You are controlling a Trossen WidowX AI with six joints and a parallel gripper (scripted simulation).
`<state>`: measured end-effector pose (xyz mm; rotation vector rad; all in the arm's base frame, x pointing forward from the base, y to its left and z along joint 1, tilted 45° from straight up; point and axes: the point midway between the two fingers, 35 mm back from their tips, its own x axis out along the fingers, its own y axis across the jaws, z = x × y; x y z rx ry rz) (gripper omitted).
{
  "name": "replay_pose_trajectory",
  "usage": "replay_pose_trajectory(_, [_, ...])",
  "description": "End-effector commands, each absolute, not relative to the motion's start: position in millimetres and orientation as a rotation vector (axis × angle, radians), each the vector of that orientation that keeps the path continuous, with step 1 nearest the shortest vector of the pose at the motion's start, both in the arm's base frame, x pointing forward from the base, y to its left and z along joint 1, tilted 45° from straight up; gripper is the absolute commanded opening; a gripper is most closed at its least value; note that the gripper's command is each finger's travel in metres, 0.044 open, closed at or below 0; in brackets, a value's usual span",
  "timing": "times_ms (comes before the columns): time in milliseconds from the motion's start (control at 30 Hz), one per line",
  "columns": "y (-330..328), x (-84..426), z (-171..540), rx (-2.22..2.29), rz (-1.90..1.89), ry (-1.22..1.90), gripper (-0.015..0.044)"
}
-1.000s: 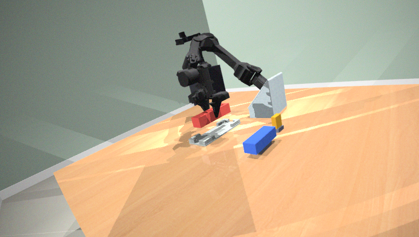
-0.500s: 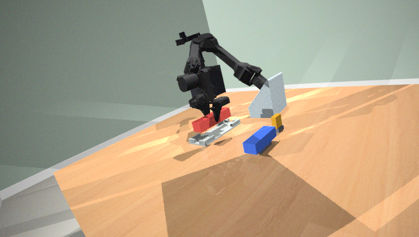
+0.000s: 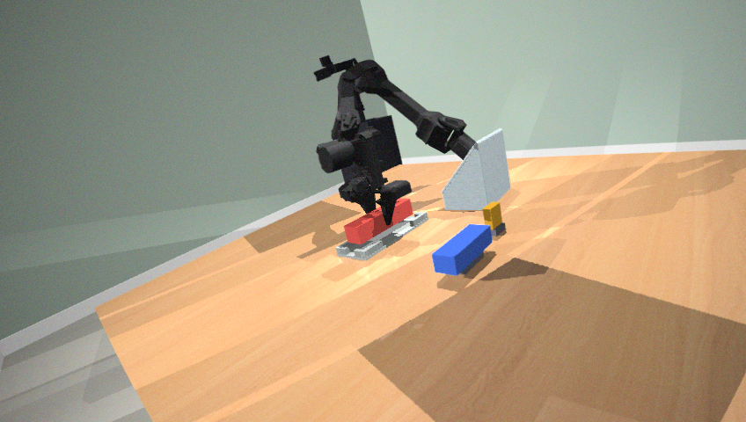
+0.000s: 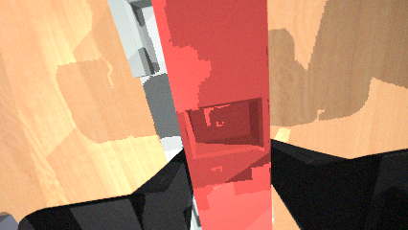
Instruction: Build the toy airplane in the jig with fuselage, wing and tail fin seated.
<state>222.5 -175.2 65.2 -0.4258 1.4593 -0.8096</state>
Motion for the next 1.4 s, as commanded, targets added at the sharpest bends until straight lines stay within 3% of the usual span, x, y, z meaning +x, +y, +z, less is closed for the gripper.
replay_pose_trajectory(0, [-175, 223, 65, -0.426, -0.810, 1.459, 0.0204])
replay_pose_trajectory(100, [-175, 223, 65, -0.426, -0.810, 1.459, 0.0184])
replay_pose_trajectory(267, [-175, 223, 65, -0.426, -0.810, 1.459, 0.0053])
replay_pose_trajectory(767, [-175, 223, 65, -0.426, -0.810, 1.459, 0.0440])
replay_pose_trajectory(1000, [-173, 223, 67, -0.425, -0.809, 1.459, 0.0440])
replay_pose_trajectory(1367, [-97, 234, 137, -0.425, -0.797, 1.463, 0.0440])
